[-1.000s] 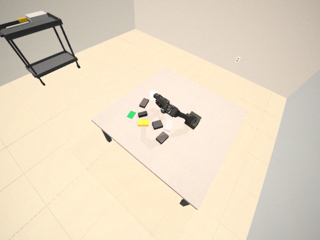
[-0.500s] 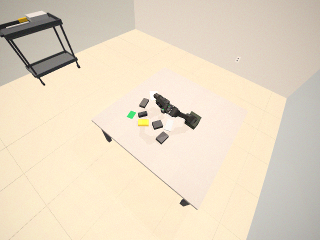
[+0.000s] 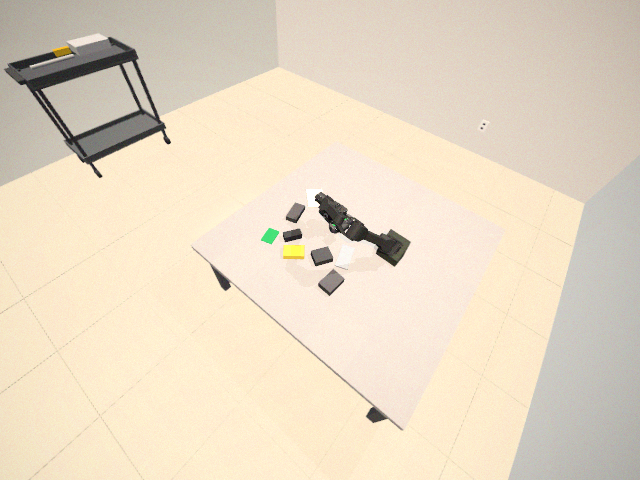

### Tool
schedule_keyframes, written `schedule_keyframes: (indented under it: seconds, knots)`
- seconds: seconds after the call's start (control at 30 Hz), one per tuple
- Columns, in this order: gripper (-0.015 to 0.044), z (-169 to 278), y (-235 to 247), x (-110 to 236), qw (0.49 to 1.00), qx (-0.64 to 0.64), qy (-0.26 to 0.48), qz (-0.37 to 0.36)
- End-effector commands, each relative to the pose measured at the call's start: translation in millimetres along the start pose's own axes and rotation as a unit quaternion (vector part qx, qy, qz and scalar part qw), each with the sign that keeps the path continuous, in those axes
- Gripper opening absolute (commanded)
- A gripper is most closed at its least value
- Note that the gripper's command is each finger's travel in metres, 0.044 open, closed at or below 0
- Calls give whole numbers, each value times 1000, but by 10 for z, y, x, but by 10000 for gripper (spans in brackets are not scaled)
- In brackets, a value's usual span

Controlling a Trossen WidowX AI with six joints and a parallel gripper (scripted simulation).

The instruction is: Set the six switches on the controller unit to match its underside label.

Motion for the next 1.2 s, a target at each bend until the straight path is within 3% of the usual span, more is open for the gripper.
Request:
schedule_keyframes:
  seconds: [0.0,1.17]
  knots:
    - [336,-35,5,45,1000,-3,0,-3]
    - [336,-231,-25,248,1000,-3,29,-7]
Point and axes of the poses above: the point midway between the two fingers, 35 mm back from their tips, its own x axis back along the fingers, its own y axis across the jaws, z = x × y, the point moved 5 cm from there along x, back along the fingers, and after that the axes turned 8 degrees about x, right-handed, at the moved point
